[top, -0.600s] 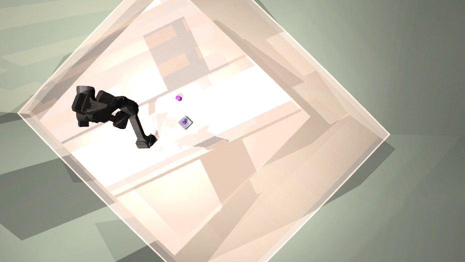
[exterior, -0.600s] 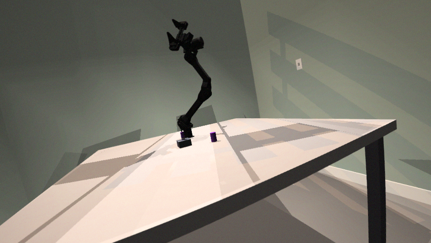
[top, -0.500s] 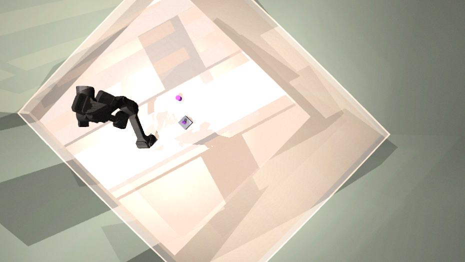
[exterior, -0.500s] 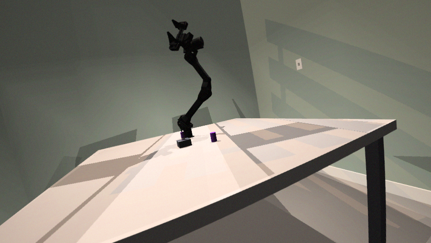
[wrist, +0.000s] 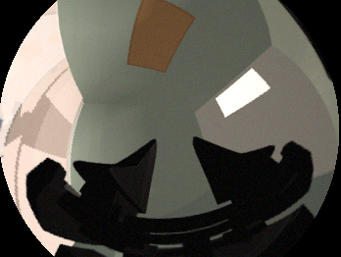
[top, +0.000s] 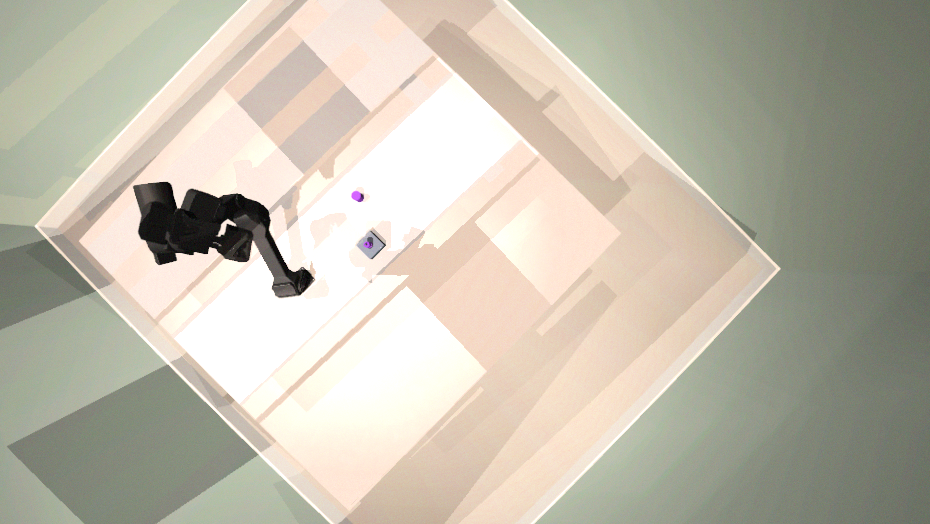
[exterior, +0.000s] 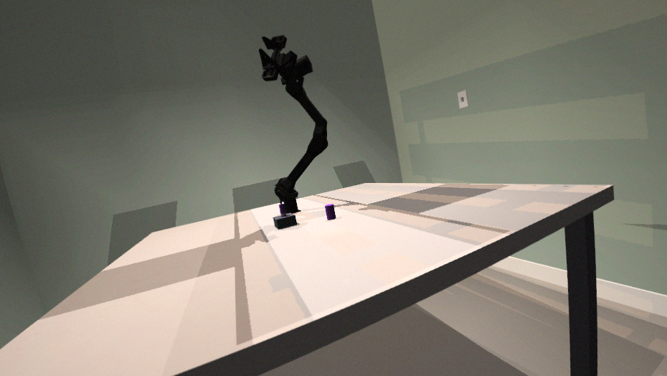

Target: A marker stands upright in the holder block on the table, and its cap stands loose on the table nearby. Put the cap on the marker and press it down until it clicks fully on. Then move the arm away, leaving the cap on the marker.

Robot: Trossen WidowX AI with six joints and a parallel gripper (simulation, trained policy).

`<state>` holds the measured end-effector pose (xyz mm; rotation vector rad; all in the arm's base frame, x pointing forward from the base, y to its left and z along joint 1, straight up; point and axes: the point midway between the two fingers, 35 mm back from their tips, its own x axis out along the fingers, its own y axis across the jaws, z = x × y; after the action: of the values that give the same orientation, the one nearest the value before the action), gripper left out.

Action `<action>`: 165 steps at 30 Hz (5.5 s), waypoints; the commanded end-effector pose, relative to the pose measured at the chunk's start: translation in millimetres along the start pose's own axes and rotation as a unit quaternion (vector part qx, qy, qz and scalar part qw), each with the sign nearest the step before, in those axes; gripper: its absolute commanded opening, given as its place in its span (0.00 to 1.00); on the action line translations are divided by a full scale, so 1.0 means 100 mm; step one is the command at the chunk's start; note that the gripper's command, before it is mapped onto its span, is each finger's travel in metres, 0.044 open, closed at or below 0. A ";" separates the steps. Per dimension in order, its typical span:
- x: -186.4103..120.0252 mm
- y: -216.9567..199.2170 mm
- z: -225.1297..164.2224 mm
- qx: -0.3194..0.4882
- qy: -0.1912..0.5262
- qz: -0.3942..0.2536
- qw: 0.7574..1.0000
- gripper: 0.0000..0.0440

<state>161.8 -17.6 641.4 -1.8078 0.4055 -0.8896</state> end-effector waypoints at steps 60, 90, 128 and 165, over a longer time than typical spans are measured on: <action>0.12 0.76 -0.70 0.226 -0.141 0.121 0.956 0.72; 0.42 1.44 -0.63 0.302 -0.214 0.210 0.905 0.71; 0.68 2.42 -0.05 0.340 -0.295 0.370 0.813 0.71; 0.60 3.31 0.78 0.298 -0.345 0.546 0.703 0.72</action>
<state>294.3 -142.8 362.0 -0.8794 0.4793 0.4472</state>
